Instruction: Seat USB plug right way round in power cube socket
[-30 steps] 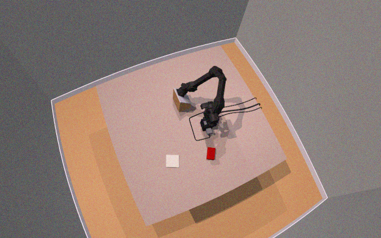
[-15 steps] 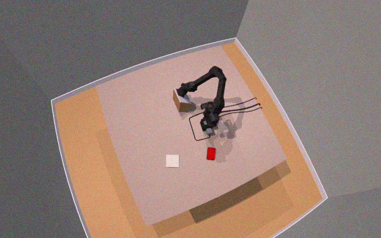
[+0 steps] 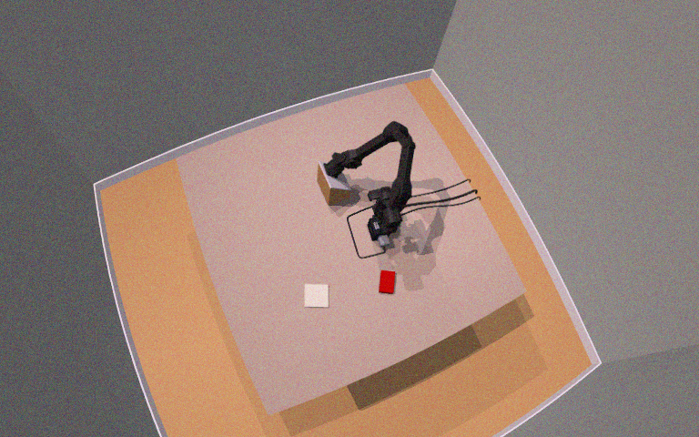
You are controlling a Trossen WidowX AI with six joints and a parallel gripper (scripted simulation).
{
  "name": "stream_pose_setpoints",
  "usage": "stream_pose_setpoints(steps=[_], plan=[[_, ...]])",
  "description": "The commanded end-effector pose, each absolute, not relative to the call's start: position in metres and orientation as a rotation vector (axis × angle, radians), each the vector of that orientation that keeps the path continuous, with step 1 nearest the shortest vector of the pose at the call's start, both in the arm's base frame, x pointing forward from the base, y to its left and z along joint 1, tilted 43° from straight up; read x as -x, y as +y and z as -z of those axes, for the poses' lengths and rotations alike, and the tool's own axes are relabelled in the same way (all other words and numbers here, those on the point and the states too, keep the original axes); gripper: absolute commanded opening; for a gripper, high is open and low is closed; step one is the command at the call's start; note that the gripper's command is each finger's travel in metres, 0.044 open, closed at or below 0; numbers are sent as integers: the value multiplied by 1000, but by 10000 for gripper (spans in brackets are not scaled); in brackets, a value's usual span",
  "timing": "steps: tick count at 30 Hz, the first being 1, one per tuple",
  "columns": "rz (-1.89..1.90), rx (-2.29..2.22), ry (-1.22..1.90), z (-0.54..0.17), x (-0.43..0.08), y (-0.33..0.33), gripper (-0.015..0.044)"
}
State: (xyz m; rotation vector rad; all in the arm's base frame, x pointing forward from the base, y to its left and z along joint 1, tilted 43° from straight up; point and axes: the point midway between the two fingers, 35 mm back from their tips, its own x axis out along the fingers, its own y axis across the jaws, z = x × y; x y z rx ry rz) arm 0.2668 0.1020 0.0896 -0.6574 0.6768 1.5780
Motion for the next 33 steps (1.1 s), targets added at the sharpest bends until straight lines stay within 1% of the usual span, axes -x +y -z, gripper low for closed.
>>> stream_pose_setpoints(steps=[1,33], plan=[[-1574,658,683,-88,-267,102,0],[-1564,653,703,-85,-268,103,0]])
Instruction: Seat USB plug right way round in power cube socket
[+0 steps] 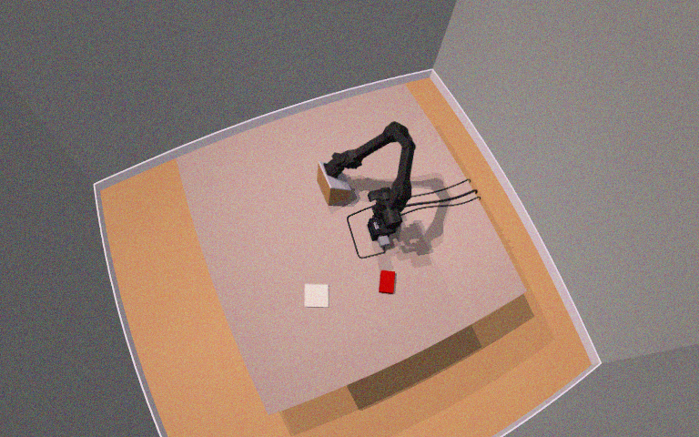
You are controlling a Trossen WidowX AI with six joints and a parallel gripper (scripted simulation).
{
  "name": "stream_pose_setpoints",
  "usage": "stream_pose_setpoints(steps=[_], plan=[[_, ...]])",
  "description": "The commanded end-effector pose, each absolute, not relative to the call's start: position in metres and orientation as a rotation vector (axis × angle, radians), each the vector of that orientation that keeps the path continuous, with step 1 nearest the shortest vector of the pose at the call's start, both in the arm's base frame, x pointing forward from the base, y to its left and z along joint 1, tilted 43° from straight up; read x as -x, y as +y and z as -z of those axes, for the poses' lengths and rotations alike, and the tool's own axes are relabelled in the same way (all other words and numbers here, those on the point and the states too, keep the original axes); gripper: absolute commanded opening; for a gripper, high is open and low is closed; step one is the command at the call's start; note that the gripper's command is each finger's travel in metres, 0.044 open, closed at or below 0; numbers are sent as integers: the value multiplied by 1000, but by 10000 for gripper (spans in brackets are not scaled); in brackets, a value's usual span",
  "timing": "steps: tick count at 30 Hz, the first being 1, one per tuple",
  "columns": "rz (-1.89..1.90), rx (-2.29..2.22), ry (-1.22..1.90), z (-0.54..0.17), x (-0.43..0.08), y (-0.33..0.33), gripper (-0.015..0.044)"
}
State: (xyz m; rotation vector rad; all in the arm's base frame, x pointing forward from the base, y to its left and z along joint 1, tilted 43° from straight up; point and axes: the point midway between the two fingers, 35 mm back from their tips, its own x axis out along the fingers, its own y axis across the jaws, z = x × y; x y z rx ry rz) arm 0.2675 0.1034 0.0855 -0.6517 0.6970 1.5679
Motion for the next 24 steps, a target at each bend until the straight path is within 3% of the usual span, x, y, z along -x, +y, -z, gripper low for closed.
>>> stream_pose_setpoints(steps=[1,24], plan=[[-1564,653,703,-84,-268,103,0],[-1557,649,715,-82,-268,104,0]])
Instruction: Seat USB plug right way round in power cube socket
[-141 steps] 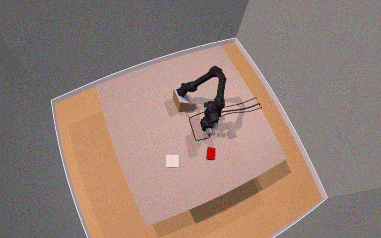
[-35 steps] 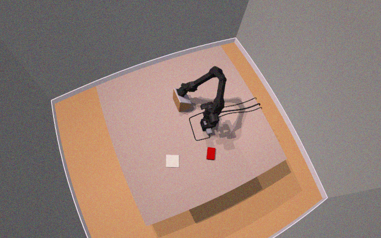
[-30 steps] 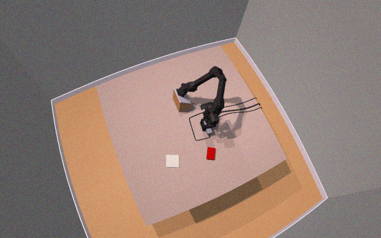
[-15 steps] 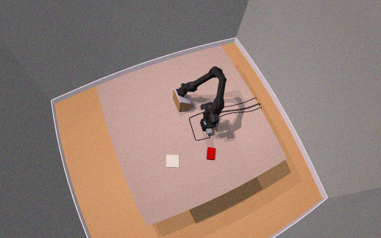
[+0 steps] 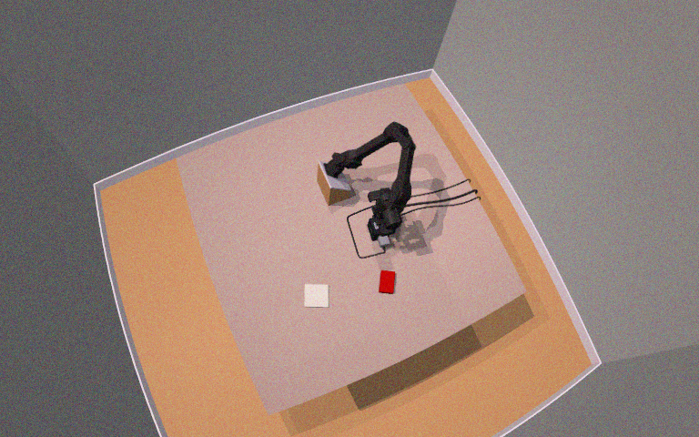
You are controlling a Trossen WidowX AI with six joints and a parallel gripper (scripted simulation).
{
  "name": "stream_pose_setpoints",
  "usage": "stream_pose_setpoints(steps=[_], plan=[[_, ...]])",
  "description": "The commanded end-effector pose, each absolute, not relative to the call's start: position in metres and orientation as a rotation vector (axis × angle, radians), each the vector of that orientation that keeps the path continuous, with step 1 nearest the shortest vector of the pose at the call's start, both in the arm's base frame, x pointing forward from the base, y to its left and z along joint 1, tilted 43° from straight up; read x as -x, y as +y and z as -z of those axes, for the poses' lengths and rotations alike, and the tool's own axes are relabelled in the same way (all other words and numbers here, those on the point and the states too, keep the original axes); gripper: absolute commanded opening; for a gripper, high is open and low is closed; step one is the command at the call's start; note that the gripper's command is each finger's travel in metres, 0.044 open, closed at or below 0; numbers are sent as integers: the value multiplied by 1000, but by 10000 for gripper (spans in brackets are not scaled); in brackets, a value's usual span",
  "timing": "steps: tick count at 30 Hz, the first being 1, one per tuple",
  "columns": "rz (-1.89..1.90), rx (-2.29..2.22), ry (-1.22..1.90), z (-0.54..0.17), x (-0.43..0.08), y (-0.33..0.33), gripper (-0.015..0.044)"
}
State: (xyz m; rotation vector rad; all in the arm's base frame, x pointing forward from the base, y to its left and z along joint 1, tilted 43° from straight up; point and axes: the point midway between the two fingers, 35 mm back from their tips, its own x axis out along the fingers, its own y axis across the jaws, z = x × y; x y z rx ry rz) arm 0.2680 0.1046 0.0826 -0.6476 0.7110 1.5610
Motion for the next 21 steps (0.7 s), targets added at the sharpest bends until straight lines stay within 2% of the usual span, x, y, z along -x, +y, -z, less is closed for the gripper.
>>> stream_pose_setpoints(steps=[1,21], plan=[[-1557,649,715,-82,-268,105,0],[-1557,649,715,-80,-268,106,0]])
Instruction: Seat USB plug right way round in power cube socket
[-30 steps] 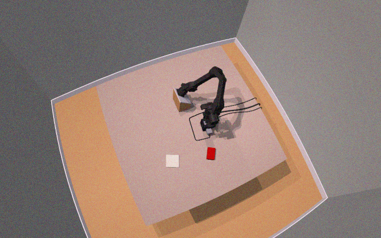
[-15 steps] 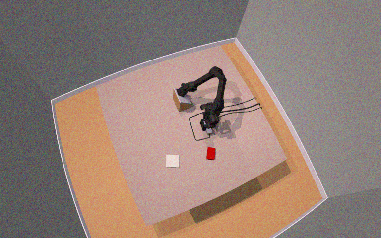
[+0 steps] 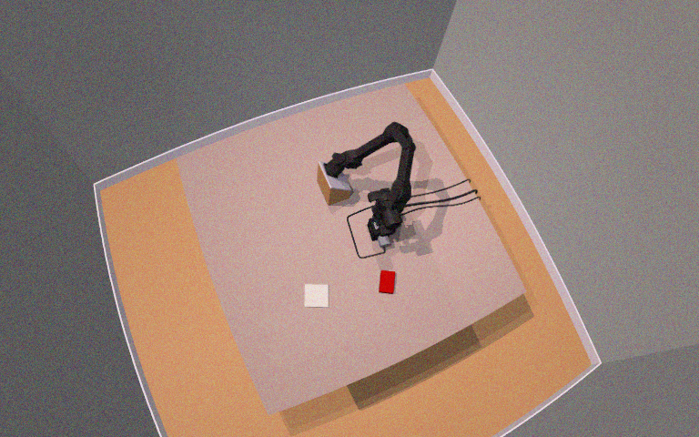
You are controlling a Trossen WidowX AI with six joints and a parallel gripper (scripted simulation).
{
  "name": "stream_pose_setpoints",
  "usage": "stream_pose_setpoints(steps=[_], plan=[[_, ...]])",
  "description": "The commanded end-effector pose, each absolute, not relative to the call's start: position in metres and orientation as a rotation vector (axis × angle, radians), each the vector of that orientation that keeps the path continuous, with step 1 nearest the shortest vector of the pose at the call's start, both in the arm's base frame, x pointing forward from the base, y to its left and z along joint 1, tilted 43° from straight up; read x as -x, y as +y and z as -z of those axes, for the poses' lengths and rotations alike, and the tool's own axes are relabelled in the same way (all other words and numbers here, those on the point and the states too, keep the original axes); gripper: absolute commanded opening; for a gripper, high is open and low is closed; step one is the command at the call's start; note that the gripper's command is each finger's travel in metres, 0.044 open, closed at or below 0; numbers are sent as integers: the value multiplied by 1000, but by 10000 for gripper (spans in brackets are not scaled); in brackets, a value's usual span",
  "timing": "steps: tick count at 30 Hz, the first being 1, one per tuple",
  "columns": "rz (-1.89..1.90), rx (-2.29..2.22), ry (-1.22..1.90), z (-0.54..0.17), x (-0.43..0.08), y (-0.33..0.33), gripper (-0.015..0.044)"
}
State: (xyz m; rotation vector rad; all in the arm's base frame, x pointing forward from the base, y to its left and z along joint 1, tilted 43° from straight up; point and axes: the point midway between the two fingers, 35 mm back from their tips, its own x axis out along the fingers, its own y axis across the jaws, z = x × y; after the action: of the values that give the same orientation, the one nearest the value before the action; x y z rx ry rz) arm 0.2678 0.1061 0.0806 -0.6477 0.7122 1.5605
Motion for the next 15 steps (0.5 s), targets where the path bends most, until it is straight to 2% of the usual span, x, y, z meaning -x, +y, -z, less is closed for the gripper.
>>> stream_pose_setpoints(steps=[1,15], plan=[[-1557,649,715,-80,-268,106,0],[-1557,649,715,-79,-268,107,0]])
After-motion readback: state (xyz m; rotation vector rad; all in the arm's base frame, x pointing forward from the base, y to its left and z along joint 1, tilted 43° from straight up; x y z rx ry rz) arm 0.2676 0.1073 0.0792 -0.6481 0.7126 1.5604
